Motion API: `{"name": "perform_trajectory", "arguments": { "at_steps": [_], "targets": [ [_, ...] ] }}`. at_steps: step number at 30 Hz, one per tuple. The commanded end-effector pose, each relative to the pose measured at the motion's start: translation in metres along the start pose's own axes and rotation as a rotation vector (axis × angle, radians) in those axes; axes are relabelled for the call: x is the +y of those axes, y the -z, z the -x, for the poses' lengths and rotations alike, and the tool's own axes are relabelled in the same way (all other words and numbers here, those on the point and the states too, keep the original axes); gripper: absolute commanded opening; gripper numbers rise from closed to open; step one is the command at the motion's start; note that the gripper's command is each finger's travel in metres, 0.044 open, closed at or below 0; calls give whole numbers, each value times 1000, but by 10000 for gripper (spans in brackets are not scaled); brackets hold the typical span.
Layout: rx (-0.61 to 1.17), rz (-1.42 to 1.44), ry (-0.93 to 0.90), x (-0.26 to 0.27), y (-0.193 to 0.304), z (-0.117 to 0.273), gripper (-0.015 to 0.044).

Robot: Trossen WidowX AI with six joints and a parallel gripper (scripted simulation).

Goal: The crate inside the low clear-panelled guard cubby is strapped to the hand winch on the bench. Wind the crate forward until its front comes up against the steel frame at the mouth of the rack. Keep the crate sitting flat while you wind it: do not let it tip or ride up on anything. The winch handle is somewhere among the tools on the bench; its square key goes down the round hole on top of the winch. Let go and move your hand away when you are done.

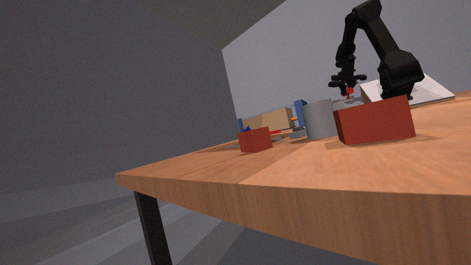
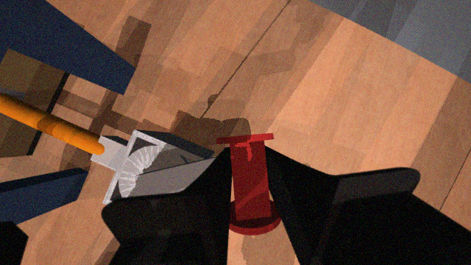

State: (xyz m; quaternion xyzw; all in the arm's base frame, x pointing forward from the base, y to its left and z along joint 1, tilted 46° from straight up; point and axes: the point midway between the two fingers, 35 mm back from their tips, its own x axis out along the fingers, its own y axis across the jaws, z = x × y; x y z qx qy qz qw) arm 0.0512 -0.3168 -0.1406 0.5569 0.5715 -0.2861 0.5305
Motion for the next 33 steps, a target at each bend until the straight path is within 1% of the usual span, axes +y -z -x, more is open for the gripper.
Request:
{"name": "perform_trajectory", "arguments": {
  "at_steps": [1,33],
  "targets": [
    [1,1,-4,2,-6,-6,0],
    [-1,2,-5,18,-37,-19,0]
  ]
}}
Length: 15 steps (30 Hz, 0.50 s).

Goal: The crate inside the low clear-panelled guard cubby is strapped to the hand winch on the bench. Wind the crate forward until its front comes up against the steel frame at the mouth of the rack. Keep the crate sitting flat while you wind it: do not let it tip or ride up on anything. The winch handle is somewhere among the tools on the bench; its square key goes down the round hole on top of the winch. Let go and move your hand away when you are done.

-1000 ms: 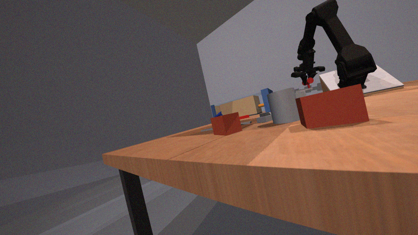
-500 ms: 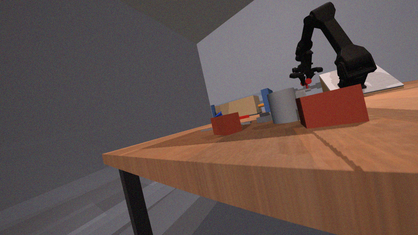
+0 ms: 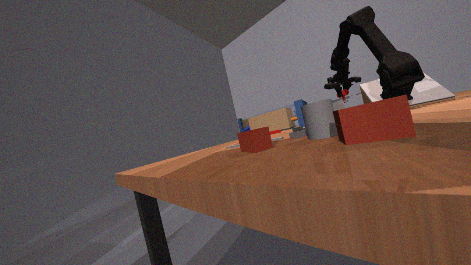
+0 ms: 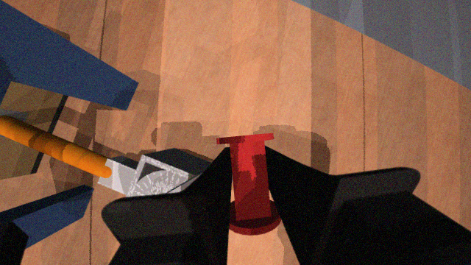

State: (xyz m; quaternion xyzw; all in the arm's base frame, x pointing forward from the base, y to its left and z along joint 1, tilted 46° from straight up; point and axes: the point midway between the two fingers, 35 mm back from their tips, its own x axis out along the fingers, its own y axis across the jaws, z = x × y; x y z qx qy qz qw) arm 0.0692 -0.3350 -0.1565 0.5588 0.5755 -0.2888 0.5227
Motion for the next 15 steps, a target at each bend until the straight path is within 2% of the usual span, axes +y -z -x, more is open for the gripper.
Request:
{"name": "perform_trajectory", "arguments": {
  "at_steps": [1,15],
  "targets": [
    [-13,14,-15,10,-12,-8,0],
    [-13,14,-16,21,-23,-12,0]
  ]
}}
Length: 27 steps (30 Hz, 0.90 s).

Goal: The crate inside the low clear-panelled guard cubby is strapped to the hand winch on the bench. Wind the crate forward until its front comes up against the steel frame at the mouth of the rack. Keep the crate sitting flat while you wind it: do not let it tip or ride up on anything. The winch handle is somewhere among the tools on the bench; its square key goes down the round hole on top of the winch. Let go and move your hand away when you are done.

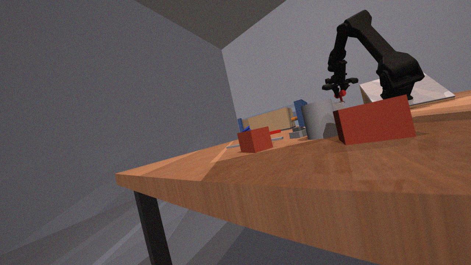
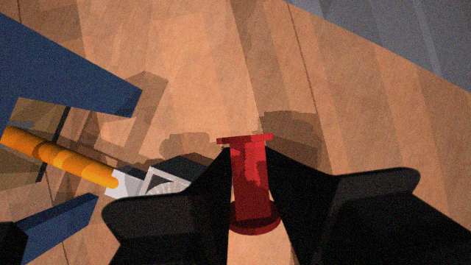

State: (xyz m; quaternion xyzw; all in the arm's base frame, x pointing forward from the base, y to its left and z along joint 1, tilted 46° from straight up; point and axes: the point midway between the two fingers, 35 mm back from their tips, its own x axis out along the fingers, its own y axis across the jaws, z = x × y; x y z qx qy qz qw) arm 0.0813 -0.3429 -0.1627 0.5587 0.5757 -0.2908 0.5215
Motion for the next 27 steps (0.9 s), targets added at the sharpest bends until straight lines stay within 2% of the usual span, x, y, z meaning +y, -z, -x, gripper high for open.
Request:
{"name": "perform_trajectory", "arguments": {
  "at_steps": [1,27],
  "targets": [
    [-13,18,-19,14,-11,-8,0],
    [-14,19,-22,39,-27,-14,0]
  ]
}}
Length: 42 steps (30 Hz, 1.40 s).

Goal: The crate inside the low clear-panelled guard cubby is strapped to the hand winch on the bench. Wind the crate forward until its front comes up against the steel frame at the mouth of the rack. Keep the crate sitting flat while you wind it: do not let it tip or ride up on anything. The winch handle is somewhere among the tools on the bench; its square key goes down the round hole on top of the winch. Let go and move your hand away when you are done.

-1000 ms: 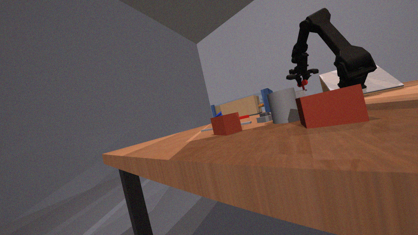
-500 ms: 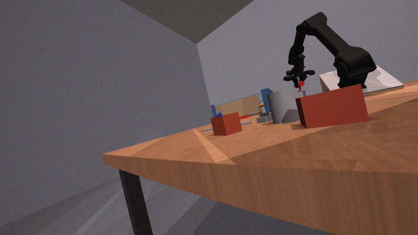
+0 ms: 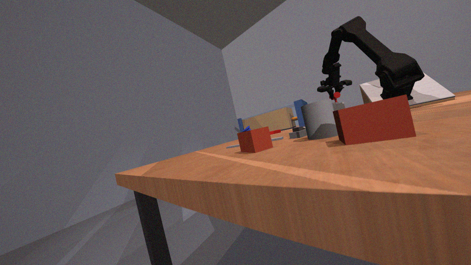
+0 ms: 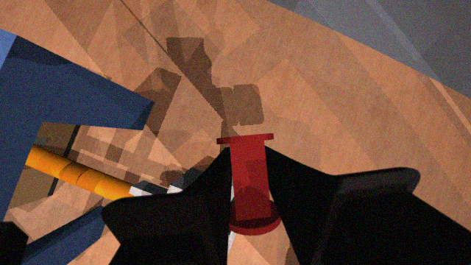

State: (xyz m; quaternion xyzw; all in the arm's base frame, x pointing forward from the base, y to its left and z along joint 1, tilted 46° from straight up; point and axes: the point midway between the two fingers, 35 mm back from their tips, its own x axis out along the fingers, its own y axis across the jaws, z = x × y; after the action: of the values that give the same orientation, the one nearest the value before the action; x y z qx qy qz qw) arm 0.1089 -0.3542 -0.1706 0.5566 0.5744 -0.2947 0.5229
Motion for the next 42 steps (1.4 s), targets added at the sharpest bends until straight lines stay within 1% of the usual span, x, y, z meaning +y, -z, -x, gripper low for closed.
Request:
{"name": "perform_trajectory", "arguments": {
  "at_steps": [1,42],
  "targets": [
    [-5,20,-26,19,-7,-6,0],
    [-5,21,-30,66,-16,-10,0]
  ]
}}
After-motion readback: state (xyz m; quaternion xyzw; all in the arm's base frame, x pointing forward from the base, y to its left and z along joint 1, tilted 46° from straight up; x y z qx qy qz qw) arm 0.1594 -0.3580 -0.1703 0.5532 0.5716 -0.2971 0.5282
